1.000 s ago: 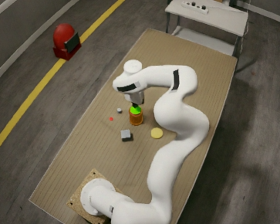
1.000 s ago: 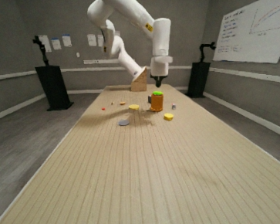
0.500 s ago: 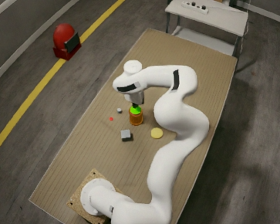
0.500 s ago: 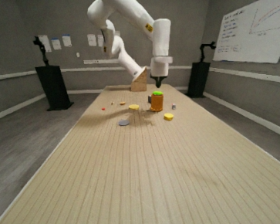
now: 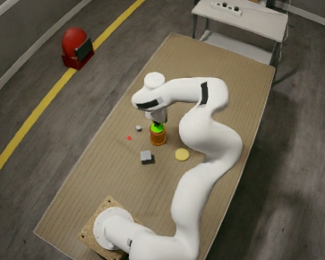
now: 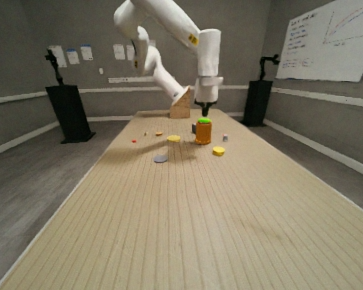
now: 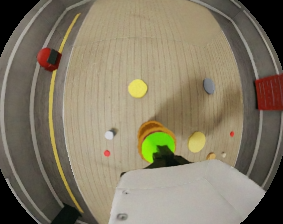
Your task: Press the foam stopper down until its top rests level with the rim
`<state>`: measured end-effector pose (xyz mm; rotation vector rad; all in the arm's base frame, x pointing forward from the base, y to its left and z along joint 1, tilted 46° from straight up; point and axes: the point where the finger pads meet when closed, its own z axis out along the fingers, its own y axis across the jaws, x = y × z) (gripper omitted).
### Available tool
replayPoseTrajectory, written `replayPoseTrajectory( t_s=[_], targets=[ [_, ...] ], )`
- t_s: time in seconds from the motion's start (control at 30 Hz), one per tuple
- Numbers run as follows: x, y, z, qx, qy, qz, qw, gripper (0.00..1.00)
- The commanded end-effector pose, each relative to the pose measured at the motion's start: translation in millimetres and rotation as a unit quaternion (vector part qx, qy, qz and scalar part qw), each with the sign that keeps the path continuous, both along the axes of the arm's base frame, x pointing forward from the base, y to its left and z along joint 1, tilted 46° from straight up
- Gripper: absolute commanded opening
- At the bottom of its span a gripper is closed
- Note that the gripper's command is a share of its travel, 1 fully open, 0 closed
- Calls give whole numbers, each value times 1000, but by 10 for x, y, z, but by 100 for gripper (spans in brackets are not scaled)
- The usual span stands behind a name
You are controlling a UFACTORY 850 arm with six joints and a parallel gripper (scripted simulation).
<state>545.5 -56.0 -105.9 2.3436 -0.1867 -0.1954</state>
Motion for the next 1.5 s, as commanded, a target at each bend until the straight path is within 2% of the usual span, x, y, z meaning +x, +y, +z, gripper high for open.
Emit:
replayPoseTrajectory(
  t_s=[0.0,1.47],
  targets=[
    [-14,-80,-82,0,-1,0,1000,0],
    [-38,-165,-168,0,-1,0,1000,0]
  ],
)
